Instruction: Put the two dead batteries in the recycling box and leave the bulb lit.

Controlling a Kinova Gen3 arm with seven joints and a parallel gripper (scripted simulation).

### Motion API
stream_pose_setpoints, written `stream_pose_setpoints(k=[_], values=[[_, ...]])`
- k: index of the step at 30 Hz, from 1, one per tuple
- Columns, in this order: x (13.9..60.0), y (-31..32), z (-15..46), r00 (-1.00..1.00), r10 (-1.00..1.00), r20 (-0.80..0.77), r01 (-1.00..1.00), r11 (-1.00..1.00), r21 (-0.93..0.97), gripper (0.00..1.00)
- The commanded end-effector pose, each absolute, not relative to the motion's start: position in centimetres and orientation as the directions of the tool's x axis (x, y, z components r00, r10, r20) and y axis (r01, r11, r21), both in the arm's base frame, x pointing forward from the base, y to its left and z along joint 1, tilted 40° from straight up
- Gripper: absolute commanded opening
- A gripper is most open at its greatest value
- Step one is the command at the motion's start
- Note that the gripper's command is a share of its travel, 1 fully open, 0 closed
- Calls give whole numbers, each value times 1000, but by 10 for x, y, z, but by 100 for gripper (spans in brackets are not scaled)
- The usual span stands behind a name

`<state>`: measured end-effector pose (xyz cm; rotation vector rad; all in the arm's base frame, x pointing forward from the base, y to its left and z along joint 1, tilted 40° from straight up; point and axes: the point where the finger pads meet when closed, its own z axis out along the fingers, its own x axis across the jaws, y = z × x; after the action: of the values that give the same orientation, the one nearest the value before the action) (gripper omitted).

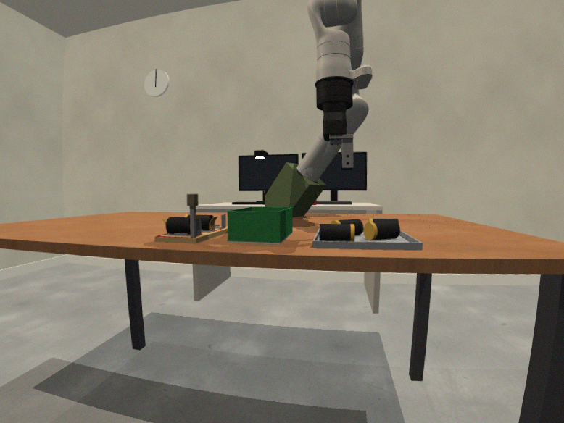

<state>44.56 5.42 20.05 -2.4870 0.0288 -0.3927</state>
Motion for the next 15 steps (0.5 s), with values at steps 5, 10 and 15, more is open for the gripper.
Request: stream_pose_setpoints(k=[5,10,15], values=[[446,53,201,954,-101,282,84,-814,-575,90],[446,53,201,949,-61,310,130,-817,-561,90],[446,53,201,935,4,354,206,-820,-535,90]])
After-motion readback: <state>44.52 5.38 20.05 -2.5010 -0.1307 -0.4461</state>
